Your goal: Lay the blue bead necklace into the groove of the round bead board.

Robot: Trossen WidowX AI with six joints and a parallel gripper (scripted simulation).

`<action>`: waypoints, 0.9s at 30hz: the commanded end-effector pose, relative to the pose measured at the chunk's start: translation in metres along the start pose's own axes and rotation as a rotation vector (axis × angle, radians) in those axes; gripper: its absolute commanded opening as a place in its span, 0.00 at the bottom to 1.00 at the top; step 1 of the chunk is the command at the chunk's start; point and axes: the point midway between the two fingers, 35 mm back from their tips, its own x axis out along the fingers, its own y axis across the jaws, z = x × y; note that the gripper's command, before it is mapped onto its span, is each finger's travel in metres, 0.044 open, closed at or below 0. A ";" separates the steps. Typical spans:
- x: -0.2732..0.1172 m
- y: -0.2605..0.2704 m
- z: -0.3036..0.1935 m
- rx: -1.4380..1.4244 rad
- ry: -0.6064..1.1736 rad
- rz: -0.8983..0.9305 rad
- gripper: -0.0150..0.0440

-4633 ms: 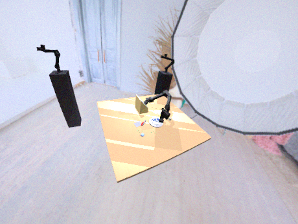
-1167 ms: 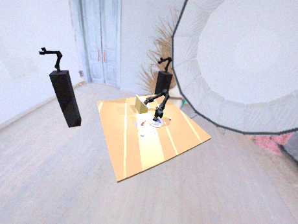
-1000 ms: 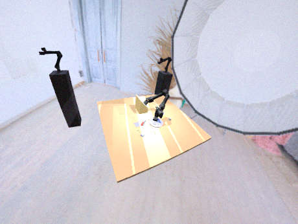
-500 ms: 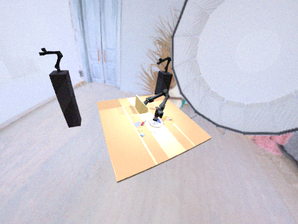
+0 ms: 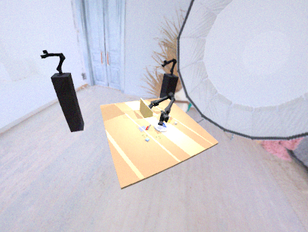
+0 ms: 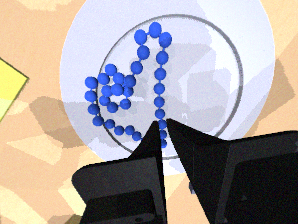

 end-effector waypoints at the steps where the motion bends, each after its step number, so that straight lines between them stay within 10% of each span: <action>1: -0.001 0.000 0.000 0.000 0.000 0.001 0.25; 20: -0.002 -0.009 0.001 0.004 -0.002 0.004 0.25; 27: -0.004 -0.009 0.001 0.001 0.000 0.001 0.57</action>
